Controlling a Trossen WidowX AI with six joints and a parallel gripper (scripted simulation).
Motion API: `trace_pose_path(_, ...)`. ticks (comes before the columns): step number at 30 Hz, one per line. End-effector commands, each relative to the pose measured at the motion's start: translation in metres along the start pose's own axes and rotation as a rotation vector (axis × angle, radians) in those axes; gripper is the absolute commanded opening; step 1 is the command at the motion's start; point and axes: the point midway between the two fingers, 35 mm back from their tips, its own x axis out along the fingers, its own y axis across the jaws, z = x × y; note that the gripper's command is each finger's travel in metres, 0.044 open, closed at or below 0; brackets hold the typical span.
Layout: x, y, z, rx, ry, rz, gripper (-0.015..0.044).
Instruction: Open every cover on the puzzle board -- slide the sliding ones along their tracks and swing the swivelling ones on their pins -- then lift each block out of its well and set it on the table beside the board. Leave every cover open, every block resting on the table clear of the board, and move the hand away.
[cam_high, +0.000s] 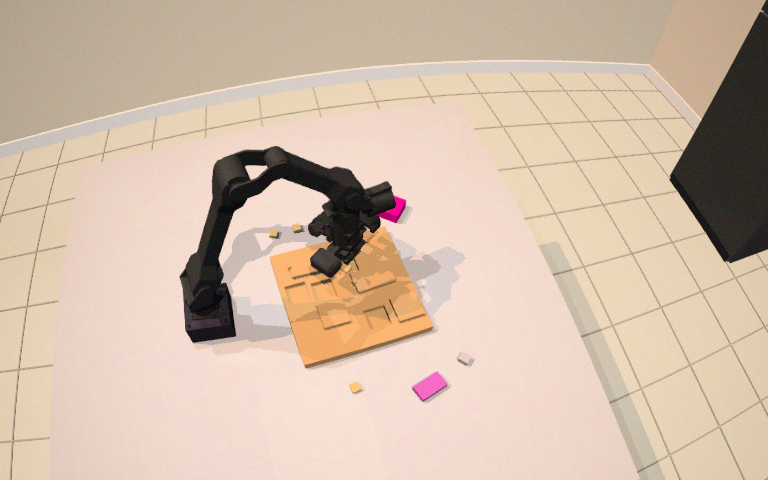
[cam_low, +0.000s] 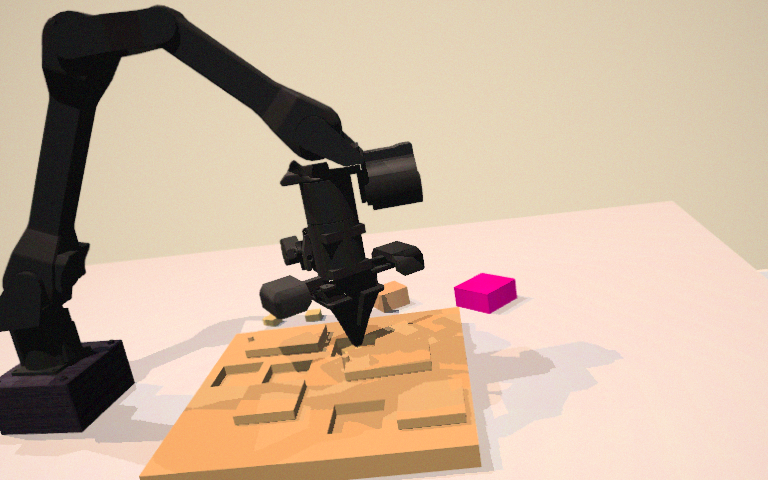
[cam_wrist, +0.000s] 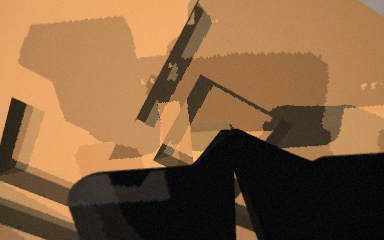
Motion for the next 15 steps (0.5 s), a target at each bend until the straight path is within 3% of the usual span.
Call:
trace_pose_path(1, 0.003, -0.003, 0.003, 0.004, -0.008, 0.006, 0.0000)
trace_pose_path(15, 0.003, -0.015, 0.008, 0.004, -0.008, 0.005, 0.0000)
